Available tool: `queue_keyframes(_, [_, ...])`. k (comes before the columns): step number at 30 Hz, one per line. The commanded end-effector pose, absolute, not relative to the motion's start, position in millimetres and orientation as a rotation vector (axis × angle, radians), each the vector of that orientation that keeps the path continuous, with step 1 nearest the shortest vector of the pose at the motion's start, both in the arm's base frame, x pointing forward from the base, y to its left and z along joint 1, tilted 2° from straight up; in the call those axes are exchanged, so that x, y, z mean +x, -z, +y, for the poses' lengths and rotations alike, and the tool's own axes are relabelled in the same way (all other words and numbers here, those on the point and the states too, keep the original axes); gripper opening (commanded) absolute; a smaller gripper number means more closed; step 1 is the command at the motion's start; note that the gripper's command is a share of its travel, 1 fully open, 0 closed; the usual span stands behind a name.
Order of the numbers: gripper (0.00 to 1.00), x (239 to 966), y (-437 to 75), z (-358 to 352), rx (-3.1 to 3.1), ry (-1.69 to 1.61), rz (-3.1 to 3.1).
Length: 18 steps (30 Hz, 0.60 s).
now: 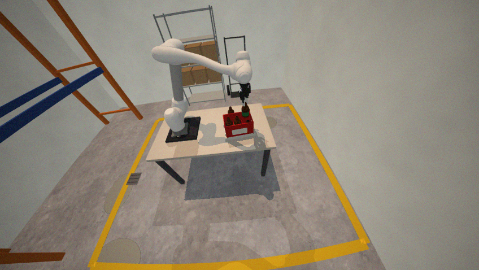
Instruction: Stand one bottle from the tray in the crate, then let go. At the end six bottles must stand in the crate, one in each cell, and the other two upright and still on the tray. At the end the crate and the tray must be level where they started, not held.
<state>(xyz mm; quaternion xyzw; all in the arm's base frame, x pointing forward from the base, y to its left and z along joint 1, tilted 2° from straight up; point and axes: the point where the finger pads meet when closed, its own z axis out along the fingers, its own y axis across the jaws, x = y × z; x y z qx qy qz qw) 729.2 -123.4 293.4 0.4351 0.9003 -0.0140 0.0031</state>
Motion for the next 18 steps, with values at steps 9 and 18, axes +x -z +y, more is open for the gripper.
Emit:
queue_keyframes(9, [0.00,729.1,-288.9,-123.6,1.364,0.044,2.823])
queue_keyframes(18, [0.00,729.1,-288.6,-123.6,1.364,0.044,2.823])
